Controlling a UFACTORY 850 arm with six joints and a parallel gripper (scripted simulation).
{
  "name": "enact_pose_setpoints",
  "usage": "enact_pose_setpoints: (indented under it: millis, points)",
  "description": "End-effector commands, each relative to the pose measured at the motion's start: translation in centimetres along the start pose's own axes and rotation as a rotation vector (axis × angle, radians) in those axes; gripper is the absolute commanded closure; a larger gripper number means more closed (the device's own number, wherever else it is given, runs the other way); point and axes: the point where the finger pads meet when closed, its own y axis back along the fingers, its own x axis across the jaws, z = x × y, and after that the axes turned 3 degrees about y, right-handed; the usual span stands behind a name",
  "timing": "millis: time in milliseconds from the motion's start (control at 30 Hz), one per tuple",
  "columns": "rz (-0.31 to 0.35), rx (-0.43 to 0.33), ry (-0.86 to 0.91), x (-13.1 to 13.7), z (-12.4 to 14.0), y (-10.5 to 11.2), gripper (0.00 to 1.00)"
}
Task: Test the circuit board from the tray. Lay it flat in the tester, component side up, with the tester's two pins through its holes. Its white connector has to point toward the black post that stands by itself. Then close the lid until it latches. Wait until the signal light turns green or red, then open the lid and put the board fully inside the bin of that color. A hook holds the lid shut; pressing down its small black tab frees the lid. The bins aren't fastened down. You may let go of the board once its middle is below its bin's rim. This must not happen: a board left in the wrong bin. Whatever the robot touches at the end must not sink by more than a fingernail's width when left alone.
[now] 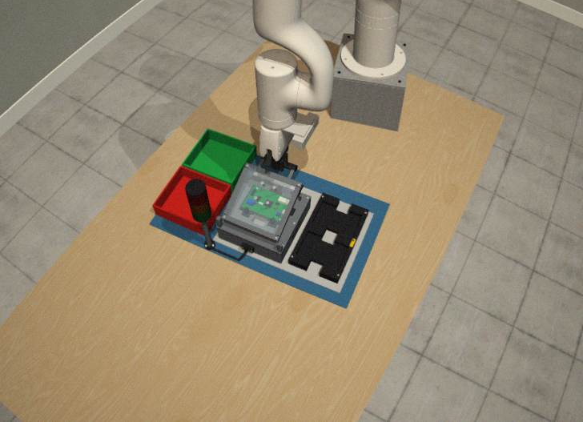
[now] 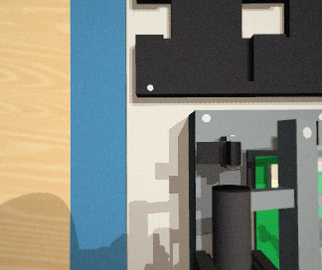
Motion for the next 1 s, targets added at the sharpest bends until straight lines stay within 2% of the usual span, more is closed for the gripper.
enact_pose_setpoints:
  millis: [0,967]
  points:
    - [0.005,-0.018,-0.002,-0.3,0.1,-1.1,1.0]
    - [0.005,-0.017,-0.002,-0.9,0.1,-3.7,1.0]
